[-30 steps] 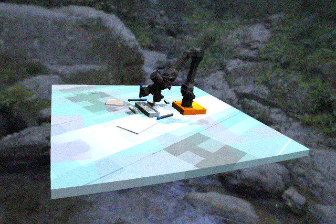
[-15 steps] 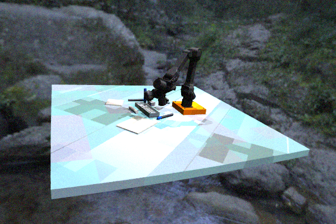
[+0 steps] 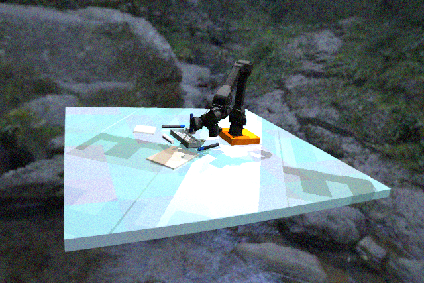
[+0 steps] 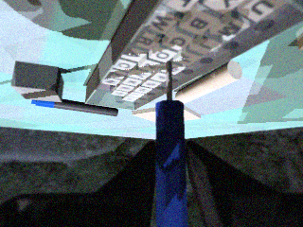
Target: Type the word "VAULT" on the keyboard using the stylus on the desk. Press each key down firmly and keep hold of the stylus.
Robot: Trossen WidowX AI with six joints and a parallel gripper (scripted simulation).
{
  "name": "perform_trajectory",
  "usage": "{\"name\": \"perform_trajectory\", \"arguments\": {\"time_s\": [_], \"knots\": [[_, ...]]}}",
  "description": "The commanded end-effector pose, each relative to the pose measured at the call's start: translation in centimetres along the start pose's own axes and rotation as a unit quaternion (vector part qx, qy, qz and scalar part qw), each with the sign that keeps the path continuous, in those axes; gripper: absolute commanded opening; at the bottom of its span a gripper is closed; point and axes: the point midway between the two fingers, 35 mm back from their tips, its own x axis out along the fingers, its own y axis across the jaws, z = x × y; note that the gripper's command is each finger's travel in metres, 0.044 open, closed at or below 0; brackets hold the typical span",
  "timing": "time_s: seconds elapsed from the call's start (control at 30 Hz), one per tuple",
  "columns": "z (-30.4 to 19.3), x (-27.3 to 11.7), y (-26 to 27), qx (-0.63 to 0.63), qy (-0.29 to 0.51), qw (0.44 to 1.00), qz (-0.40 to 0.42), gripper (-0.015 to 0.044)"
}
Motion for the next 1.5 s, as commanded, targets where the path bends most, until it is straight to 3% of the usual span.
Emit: {"name": "perform_trajectory", "arguments": {"time_s": [0.0,0.27,0.73,0.83,1.47], "knots": [[0.4,-1.7,-0.2,0.001,0.015,1.000,-0.002,0.0000],[0.8,-4.2,-0.3,0.001,0.038,0.999,-0.011,0.0000],[2.5,-3.0,-0.2,0.000,0.038,0.999,-0.011,0.0000],[2.6,-2.8,-0.2,0.000,0.038,0.999,-0.011,0.0079],[3.2,-2.4,-0.2,0.000,0.038,0.999,-0.011,0.0081]]}}
